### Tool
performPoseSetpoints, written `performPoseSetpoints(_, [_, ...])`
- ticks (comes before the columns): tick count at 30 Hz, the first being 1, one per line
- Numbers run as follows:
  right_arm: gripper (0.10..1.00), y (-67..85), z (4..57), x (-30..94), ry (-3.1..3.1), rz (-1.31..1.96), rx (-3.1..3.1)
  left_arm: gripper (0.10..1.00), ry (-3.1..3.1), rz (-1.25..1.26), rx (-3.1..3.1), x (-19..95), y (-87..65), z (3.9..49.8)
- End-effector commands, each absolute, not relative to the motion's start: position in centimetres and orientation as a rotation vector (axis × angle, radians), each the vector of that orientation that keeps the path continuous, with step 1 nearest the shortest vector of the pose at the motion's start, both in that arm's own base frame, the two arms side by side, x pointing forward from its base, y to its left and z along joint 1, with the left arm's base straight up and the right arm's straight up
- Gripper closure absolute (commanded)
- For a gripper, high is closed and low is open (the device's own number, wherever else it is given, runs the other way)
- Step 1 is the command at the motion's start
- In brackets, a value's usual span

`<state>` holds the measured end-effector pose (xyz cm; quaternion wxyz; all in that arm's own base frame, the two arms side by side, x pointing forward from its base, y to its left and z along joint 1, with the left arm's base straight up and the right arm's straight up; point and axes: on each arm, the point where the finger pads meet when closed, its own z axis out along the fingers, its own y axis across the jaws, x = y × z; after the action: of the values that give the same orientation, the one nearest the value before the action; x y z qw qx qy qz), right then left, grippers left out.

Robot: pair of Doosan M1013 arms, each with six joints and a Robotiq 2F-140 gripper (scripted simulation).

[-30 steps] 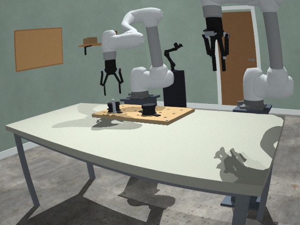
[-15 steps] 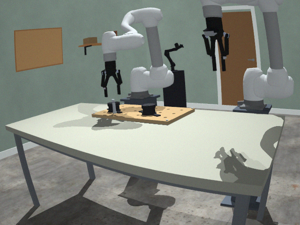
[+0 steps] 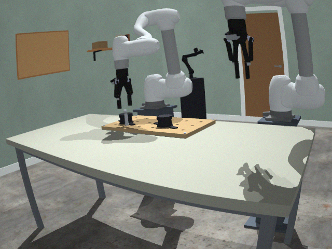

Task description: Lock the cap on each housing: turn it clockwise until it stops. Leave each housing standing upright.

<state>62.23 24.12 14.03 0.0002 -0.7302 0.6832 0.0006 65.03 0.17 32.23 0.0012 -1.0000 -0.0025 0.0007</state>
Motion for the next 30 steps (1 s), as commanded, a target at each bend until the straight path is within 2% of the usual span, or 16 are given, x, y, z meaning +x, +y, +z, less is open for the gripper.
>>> performPoseSetpoints(1, [0.403, 24.1, 14.1, 62.3, 2.137, 0.005, -2.299, 0.770, -0.008, 0.000, -3.139, 65.0, 0.2, 32.3])
performPoseSetpoints(30, [0.403, 24.1, 9.8, 62.3, 2.144, 0.000, -2.295, 0.770, -0.008, 0.000, -3.139, 65.0, 0.2, 32.3])
